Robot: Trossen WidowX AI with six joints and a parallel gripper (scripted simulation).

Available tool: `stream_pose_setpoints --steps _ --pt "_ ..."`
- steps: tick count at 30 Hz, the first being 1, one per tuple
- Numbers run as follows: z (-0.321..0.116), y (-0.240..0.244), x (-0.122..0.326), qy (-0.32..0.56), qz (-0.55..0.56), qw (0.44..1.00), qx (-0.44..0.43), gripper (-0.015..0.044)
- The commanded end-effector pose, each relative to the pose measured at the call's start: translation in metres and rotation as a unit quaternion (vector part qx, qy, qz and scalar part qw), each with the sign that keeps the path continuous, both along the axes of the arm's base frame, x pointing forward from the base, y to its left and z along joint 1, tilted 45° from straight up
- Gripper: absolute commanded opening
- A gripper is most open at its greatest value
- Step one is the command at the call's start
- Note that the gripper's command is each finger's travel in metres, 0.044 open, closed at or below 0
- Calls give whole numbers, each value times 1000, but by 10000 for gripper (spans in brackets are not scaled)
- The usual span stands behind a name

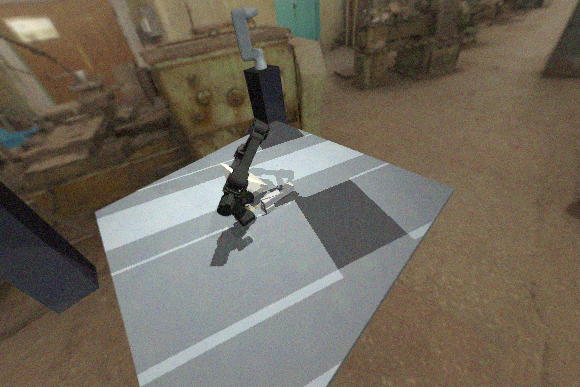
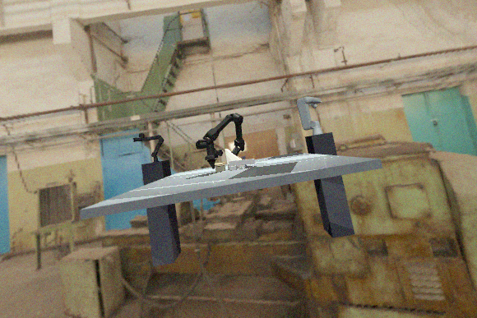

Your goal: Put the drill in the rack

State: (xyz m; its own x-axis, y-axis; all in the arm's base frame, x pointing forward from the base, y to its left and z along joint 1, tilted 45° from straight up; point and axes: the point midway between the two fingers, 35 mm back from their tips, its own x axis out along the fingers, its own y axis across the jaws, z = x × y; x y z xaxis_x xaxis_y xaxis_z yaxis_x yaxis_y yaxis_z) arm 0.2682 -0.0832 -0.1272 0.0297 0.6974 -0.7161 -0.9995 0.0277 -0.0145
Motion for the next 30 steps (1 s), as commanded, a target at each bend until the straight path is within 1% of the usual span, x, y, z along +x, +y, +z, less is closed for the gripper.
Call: stream_pose_setpoints --steps 1,30 --pt "2 -2 0 0 2 1000 -1 0" --pt "15 -13 0 0 2 1000 -2 0"
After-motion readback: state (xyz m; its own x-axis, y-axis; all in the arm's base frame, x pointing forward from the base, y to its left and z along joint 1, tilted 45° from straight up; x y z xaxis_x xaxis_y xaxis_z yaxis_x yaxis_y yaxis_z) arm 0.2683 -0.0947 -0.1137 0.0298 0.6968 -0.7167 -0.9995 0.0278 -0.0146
